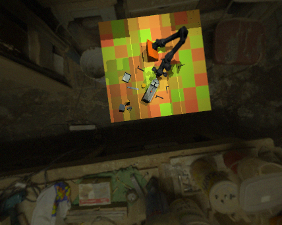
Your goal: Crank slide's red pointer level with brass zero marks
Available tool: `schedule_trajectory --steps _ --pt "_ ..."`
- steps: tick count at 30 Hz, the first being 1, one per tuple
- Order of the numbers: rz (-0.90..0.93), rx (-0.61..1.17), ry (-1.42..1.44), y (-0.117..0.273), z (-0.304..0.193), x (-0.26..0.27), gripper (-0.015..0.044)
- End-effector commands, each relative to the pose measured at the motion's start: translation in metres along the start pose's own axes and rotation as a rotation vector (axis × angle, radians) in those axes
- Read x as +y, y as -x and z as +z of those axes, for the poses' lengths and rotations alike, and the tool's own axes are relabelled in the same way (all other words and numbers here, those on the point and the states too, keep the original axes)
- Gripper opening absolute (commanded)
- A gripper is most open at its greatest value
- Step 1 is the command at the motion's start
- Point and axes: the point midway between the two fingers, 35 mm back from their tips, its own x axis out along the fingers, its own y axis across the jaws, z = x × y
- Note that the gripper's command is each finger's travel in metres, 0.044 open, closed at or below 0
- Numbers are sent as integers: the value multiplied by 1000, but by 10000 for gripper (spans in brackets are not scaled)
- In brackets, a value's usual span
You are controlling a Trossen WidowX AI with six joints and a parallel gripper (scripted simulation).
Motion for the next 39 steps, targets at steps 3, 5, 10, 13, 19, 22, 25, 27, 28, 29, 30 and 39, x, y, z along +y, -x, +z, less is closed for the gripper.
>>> schedule_trajectory --steps 3,5,10,13,19,22,25,27,28,29,30,39 --pt "-5 0 -4 0 0 -1 0" --pt "0 0 0 0 0 0 0" --pt "0 0 0 0 0 0 0" --pt "0 0 0 0 0 0 0" --pt "0 0 0 0 0 0 157" --pt "0 0 0 0 0 0 236" --pt "0 0 0 0 0 0 315" --pt "0 0 0 0 0 0 368" --pt "0 0 0 0 0 0 394" --pt "0 0 0 0 0 0 420" --pt "0 0 0 0 0 0 440" --pt "-2 0 1 29 30 0 440"
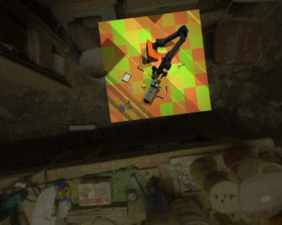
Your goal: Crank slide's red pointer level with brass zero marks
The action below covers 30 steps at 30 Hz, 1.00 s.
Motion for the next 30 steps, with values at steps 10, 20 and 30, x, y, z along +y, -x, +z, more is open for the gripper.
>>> schedule_trajectory --steps 10,20,30 --pt "5 -13 3 44 46 2 440" --pt "40 5 51 46 78 3 440" --pt "126 31 161 14 117 -1 440"
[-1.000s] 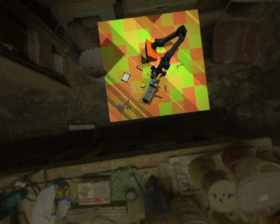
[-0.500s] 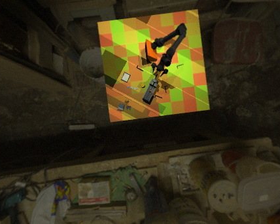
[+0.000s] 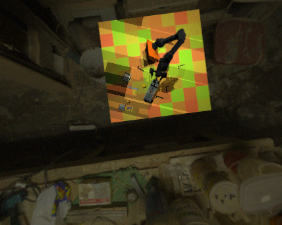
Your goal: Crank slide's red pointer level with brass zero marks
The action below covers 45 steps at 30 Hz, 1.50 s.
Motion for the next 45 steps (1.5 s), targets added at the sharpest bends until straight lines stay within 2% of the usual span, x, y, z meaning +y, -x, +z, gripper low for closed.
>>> schedule_trajectory --steps 1,13,22,40,45 --pt "33 -2 41 -9 16 -5 440" --pt "129 4 157 -42 50 -31 440" --pt "131 4 156 -80 16 -30 440" --pt "131 4 156 -81 15 -30 440" --pt "130 7 158 -65 31 -30 440"
